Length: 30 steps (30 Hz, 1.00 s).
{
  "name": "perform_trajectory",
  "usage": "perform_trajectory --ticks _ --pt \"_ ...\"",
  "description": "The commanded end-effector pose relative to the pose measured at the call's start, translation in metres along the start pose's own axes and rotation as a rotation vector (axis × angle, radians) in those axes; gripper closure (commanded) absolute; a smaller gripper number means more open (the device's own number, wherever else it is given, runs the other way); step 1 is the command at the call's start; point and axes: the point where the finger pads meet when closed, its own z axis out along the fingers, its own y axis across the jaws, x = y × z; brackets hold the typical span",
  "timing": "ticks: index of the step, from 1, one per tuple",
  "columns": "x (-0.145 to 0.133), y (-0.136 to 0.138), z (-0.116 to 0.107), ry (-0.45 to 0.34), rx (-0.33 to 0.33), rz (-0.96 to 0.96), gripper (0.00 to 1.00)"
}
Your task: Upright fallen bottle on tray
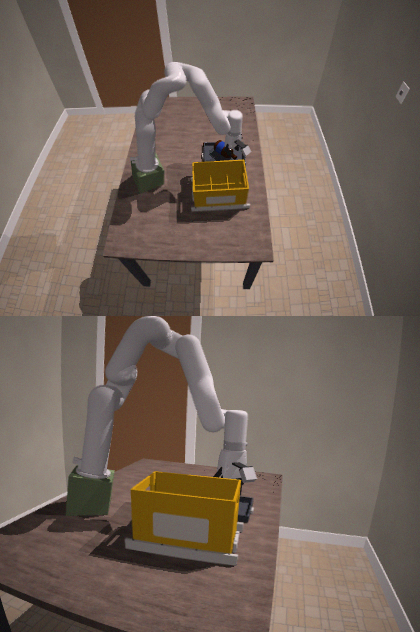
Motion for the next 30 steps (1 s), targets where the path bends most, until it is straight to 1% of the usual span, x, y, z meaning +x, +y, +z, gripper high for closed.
perform_trajectory --ticks 1,11,30 --pt "0.001 -0.001 0.000 0.002 0.003 0.000 0.35" --pt "0.001 -0.001 0.005 0.002 0.003 0.000 0.35" --pt "0.001 -0.001 0.025 0.002 0.003 0.000 0.35"
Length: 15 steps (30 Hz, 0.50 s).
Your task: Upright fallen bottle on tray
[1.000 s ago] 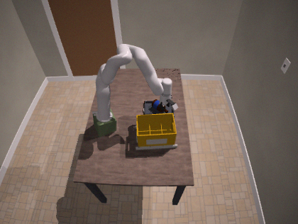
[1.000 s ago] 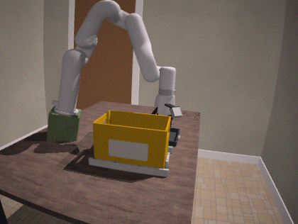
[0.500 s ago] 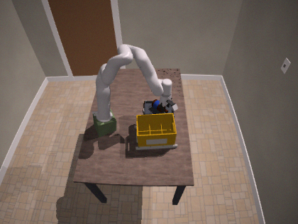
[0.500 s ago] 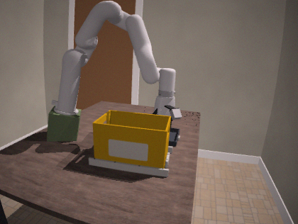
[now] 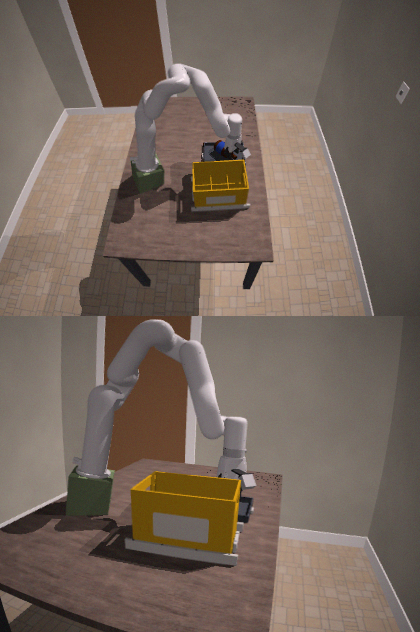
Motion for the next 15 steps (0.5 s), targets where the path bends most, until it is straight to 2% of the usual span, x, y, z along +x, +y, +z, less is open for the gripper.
perform_trajectory --ticks 1,15 --pt "0.001 -0.002 0.003 0.002 0.004 0.000 0.35" --pt "0.001 -0.002 0.013 0.002 0.004 0.000 0.35"
